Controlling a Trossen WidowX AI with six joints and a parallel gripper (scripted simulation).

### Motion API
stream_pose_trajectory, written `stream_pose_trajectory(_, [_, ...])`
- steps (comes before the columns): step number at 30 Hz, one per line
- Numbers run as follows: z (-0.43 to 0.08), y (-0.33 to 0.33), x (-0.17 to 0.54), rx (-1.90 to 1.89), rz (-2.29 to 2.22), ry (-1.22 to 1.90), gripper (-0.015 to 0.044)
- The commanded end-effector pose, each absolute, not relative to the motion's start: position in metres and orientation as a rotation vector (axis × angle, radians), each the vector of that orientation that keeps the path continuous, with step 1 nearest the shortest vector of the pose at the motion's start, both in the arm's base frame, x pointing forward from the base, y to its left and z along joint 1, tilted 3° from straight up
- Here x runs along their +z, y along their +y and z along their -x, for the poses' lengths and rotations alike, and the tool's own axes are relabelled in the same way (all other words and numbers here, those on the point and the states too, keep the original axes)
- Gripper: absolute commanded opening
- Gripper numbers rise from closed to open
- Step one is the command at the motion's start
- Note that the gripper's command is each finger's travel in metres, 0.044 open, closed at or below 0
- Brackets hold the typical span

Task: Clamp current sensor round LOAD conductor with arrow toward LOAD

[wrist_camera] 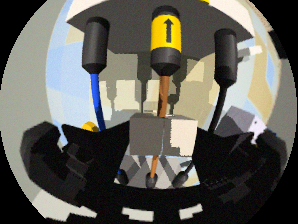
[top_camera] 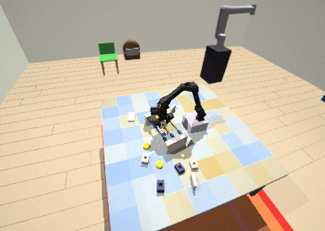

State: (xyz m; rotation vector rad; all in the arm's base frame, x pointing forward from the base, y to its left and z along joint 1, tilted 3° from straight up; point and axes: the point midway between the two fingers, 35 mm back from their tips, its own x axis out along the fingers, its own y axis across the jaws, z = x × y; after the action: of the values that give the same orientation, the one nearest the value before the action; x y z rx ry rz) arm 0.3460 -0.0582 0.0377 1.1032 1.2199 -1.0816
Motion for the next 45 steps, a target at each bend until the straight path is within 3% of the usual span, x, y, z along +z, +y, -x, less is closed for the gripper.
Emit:
stream_pose_trajectory(1, [-0.347,-0.0652,0.0431,-1.088,-1.1,1.188,0.0])
stream_pose_trajectory(45, [-0.346,-0.0583,0.0378,-1.082,-1.103,1.22,0.0])
